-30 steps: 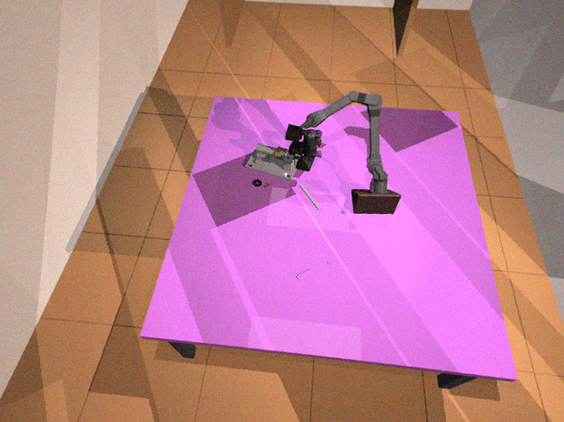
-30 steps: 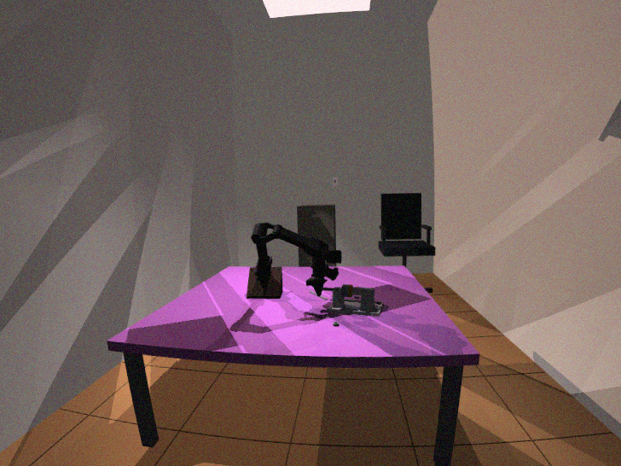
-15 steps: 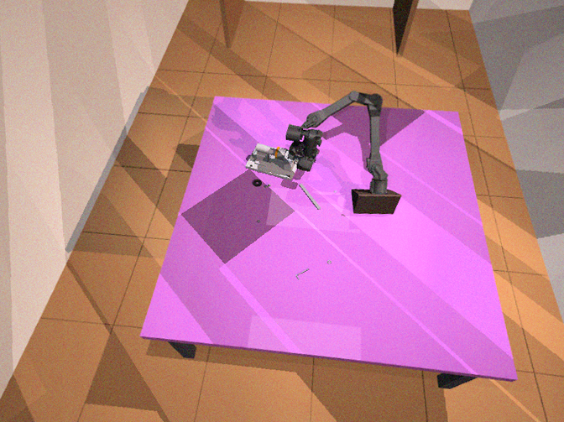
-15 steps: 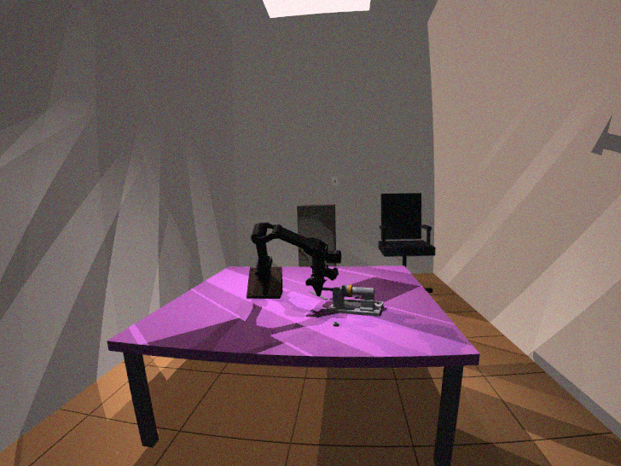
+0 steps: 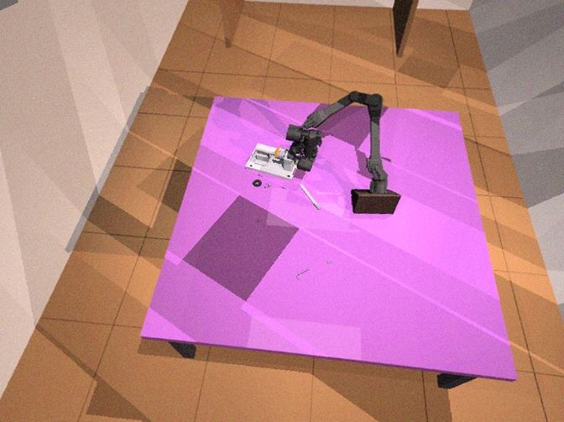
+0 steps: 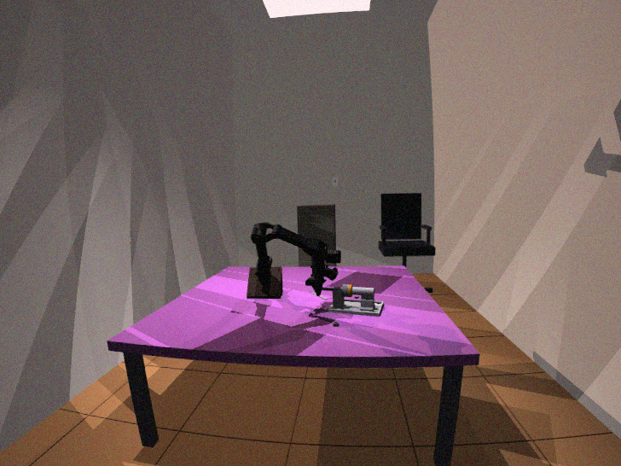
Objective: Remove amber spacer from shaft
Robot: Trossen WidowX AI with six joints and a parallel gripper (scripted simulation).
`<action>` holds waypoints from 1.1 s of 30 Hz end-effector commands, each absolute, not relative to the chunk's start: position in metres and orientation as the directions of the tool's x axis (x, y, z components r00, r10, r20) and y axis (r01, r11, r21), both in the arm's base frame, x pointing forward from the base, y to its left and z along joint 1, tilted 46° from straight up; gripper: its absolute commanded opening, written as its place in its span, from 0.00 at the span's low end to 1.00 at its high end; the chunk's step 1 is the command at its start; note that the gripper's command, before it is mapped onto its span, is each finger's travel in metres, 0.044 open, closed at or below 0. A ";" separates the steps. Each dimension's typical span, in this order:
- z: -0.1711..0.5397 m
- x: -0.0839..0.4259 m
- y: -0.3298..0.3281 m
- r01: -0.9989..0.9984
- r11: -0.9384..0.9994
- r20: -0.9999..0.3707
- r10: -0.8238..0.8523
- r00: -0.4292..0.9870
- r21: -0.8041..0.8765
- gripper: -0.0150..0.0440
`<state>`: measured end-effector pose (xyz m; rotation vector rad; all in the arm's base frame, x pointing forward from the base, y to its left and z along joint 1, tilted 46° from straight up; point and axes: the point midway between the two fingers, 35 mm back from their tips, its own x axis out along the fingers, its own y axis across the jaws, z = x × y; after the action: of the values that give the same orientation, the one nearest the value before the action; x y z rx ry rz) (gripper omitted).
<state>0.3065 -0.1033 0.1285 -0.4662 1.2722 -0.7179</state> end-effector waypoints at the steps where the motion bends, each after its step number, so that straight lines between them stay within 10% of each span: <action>1: 0.129 0.306 -0.103 0.229 0.699 -0.691 -0.712 0.126 -0.678 0.25; 33: 0.128 0.303 -0.103 0.229 0.699 -0.691 -0.712 0.126 -0.678 0.25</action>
<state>0.3035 -0.1030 0.1277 -0.4665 1.2721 -0.7174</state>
